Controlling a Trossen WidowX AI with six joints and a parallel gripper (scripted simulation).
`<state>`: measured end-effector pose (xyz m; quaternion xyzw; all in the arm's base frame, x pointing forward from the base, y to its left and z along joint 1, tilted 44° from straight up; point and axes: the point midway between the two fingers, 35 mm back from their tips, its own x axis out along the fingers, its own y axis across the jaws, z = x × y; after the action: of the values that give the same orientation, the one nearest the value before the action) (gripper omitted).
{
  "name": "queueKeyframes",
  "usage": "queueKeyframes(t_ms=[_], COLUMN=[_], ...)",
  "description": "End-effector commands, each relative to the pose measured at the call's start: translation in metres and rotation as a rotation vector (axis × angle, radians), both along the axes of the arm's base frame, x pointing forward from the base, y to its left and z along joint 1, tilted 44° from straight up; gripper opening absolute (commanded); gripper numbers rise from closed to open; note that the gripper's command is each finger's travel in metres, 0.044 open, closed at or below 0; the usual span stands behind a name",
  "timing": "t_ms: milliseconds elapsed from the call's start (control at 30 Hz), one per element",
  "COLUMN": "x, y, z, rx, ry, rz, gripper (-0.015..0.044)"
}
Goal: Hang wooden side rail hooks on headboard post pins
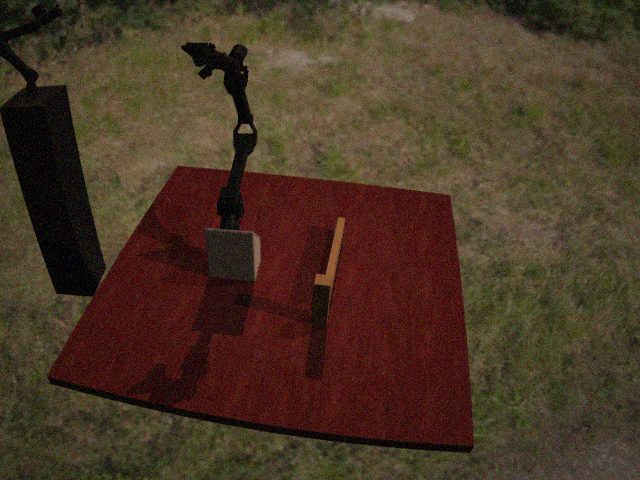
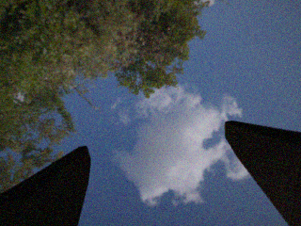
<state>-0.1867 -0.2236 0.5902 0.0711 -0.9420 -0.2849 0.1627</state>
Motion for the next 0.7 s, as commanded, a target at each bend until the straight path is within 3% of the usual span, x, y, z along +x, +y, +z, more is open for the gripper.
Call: queueKeyframes(t_ms=[0, 333, 667], x=[0.000, 0.020, 0.085], y=[-0.002, -0.073, -0.171], z=[-0.002, -0.054, -0.141], rx=[0.005, 0.369, 1.217], ry=[-0.001, 0.054, 0.505], rz=[0.004, 0.120, 0.270], gripper=[0.0426, 0.0440, 0.0440])
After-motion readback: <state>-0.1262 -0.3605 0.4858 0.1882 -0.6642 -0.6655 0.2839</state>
